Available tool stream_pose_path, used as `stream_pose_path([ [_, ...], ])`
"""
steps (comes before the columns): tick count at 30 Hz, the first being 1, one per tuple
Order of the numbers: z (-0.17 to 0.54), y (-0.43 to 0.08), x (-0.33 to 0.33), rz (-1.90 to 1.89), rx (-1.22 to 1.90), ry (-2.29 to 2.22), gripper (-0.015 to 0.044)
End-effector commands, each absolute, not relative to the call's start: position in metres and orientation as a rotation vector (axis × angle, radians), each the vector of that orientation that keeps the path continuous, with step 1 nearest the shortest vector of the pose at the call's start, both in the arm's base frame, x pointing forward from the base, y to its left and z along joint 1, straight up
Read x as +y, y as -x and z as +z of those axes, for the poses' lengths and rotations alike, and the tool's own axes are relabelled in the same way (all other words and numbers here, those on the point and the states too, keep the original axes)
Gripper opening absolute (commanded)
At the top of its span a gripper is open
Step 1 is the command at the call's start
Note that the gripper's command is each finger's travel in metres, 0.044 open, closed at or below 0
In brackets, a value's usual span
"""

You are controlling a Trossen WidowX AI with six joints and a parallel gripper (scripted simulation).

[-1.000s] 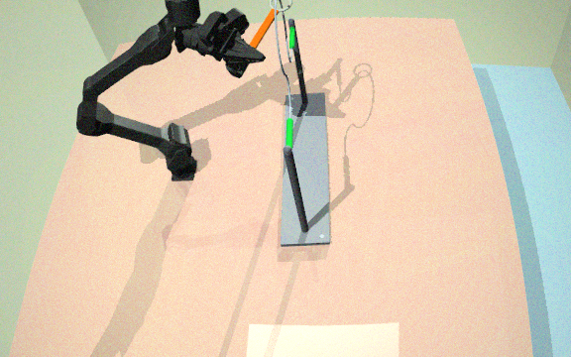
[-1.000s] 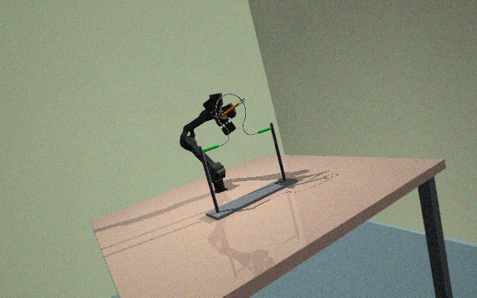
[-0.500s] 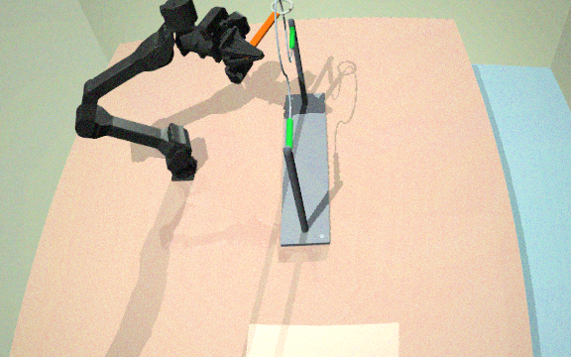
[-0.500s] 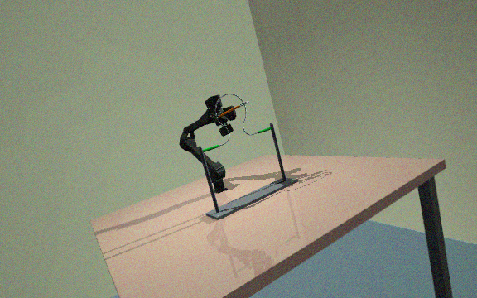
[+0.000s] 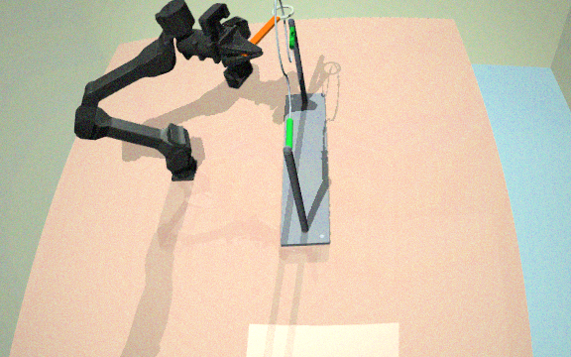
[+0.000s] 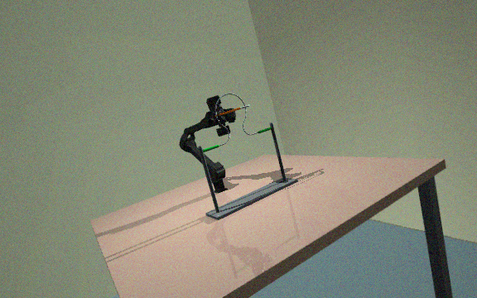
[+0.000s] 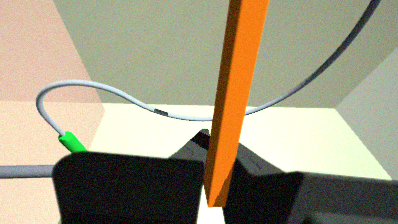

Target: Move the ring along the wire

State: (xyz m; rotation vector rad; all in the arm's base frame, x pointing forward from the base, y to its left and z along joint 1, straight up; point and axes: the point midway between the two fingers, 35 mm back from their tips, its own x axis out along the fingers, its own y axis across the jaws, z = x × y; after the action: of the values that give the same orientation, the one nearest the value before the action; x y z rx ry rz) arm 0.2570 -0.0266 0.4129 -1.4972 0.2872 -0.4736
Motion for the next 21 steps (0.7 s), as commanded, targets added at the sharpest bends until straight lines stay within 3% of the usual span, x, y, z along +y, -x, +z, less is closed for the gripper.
stream_pose_path([
  [1, 0.4141, -0.2568, -0.0264, -0.482, 0.275, 1.542, -0.0150],
  [21, 0.4224, -0.2567, -0.0257, -0.545, 0.216, 1.787, -0.0150],
])
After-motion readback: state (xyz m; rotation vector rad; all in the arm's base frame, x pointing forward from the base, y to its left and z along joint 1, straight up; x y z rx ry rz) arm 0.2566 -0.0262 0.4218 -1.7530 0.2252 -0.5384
